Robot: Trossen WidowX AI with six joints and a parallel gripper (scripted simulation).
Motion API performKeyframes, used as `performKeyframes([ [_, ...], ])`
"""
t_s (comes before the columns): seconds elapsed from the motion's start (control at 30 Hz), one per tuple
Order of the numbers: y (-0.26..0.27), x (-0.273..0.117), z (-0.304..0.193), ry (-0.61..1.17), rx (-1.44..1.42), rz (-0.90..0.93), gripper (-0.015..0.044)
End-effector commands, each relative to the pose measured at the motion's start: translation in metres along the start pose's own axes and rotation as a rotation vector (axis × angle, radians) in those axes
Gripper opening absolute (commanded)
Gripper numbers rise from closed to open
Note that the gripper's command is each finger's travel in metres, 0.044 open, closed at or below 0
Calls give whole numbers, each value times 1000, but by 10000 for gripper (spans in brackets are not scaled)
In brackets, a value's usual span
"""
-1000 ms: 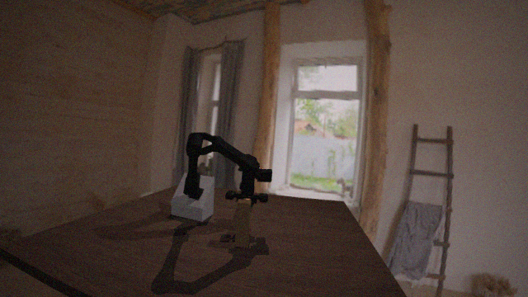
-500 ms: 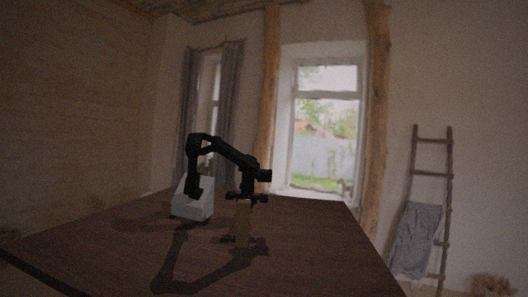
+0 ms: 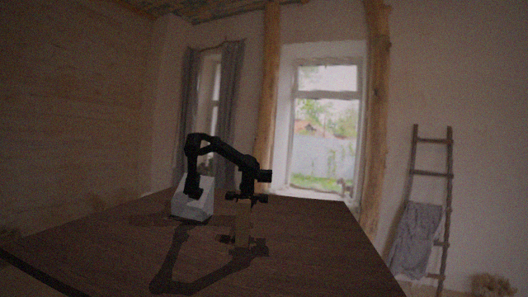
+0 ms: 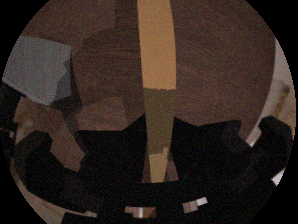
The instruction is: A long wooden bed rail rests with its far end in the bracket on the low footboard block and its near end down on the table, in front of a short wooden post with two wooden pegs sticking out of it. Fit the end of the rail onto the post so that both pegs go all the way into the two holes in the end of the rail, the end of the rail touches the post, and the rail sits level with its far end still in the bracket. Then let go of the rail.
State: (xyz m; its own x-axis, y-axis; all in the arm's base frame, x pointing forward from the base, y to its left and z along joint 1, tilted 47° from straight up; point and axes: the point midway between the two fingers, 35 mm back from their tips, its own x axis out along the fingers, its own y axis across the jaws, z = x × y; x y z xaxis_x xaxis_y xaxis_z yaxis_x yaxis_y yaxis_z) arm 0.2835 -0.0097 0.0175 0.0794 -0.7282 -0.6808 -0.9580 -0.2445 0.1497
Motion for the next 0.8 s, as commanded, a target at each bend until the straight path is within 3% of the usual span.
performKeyframes([
  [0.0,0,-1,-2,1,-2,-2,0],
  [0.77,0,-1,-9,1,-2,-2,0],
])
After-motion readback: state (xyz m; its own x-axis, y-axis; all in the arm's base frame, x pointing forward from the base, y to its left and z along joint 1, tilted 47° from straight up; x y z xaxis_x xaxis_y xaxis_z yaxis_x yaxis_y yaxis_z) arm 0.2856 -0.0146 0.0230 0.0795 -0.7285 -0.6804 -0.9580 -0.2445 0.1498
